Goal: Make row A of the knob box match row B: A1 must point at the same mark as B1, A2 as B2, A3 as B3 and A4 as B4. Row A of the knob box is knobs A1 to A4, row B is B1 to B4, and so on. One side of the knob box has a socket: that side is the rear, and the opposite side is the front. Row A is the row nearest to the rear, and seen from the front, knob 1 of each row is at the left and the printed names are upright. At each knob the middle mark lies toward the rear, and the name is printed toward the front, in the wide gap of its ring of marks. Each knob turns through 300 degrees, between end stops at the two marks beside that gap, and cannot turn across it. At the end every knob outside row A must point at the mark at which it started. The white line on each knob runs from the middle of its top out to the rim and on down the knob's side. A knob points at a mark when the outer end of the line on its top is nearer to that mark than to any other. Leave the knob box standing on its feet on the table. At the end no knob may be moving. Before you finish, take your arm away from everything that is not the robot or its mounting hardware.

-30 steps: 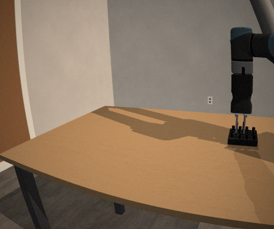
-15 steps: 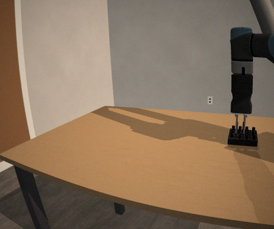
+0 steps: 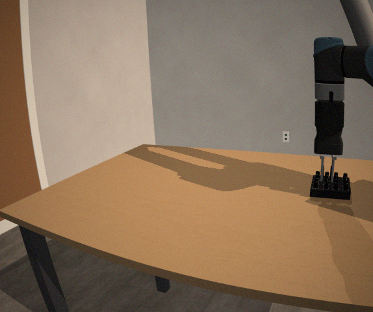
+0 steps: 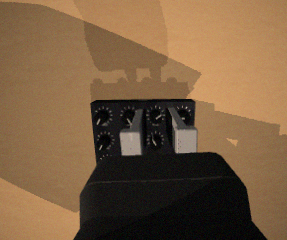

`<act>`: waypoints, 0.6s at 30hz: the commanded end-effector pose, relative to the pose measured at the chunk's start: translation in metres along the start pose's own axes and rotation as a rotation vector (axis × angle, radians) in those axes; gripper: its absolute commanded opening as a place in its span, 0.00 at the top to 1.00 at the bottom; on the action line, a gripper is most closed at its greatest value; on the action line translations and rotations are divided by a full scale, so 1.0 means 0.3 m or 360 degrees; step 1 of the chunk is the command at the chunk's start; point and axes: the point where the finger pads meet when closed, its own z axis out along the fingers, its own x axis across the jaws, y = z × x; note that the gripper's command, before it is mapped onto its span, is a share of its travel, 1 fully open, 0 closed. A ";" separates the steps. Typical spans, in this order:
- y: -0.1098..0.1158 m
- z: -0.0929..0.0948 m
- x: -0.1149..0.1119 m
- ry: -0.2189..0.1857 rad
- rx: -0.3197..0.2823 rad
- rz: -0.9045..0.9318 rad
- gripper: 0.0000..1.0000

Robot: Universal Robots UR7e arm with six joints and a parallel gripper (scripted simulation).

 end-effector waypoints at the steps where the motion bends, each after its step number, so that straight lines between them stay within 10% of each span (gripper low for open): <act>1: 0.000 -0.001 0.001 0.0002 0.0000 0.0000 0.54; 18: 0.000 0.031 0.001 0.0002 0.0000 0.0000 0.54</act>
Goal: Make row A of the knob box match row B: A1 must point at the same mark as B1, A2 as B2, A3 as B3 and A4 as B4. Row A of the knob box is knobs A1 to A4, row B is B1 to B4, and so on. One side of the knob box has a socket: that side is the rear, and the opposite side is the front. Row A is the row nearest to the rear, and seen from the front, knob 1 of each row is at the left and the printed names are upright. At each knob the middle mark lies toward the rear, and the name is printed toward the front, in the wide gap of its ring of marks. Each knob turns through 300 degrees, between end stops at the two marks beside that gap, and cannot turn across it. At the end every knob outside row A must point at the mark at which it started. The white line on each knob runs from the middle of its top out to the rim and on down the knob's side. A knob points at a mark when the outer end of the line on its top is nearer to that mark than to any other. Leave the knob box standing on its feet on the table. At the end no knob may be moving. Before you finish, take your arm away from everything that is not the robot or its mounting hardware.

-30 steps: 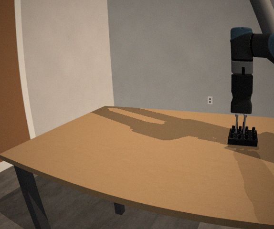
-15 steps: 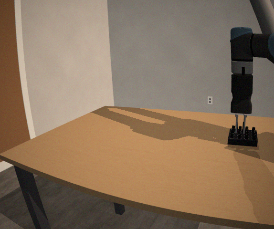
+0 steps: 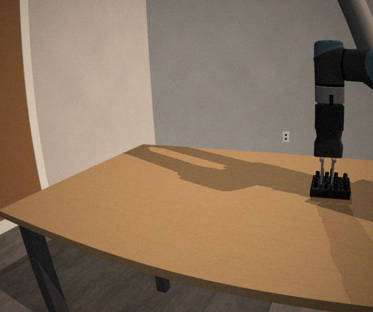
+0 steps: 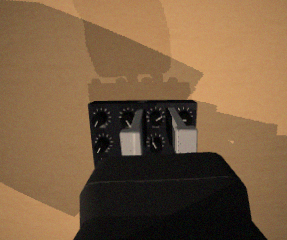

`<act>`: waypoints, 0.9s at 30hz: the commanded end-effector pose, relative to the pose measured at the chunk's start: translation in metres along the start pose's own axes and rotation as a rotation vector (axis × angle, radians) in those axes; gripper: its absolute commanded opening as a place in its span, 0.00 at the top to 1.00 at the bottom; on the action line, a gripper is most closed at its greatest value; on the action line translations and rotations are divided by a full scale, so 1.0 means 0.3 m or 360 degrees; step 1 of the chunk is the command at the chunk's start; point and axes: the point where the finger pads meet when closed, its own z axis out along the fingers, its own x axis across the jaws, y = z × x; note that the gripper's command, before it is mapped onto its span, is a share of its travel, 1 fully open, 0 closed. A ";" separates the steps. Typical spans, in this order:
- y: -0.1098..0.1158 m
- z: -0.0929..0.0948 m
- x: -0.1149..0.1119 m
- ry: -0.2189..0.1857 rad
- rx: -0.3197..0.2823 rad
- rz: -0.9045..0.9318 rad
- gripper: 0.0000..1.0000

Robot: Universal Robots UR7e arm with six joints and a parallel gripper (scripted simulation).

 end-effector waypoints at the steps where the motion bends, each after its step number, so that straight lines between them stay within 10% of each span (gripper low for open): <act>1: 0.000 0.006 0.001 0.0002 0.0000 0.0000 0.54; 27: 0.000 0.021 0.001 0.0002 0.0000 0.0000 0.54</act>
